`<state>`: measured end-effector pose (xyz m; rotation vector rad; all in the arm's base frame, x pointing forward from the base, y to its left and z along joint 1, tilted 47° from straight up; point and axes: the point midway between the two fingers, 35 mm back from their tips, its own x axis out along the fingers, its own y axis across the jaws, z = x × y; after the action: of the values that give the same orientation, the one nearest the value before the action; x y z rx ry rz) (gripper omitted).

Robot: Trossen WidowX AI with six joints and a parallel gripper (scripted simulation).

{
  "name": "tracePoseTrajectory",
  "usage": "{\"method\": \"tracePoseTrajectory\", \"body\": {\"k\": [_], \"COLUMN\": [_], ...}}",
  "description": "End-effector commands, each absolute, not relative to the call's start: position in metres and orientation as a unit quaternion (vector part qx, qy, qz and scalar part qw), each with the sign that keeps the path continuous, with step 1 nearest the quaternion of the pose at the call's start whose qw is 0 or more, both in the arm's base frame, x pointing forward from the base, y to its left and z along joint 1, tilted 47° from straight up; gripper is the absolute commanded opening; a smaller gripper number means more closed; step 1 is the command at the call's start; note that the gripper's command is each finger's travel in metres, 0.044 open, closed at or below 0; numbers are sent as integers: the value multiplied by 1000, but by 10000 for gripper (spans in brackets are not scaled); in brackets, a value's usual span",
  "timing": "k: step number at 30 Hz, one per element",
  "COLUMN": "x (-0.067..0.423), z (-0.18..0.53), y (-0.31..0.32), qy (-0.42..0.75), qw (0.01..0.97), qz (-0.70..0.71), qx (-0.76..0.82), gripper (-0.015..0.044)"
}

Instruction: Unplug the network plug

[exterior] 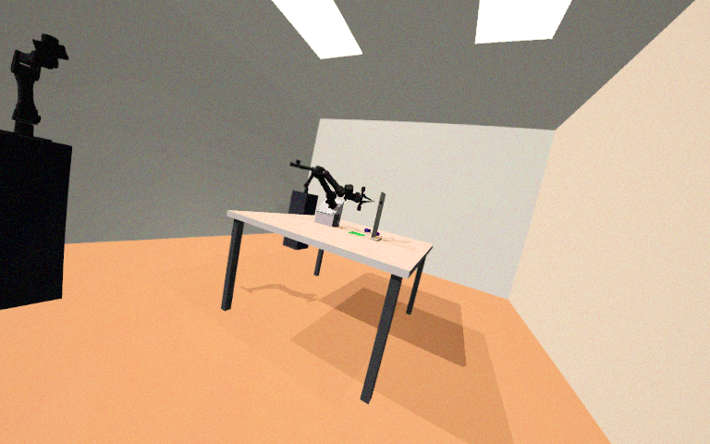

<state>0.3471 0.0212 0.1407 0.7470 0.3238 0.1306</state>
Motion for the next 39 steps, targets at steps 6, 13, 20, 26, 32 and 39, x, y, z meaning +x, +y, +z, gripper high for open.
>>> {"method": "tracePoseTrajectory", "body": {"k": [6,13,20,26,32,39], "x": [343,340,337,335,335,329], "z": [140,141,141,142,148,158], "y": [21,20,20,19,27,44], "qy": [160,160,160,160,159,160], "qw": [916,916,916,916,916,916], "qz": [65,65,65,65,63,64], "qx": [361,361,361,361,363,363], "gripper": [0,0,0,0,0,0]}}
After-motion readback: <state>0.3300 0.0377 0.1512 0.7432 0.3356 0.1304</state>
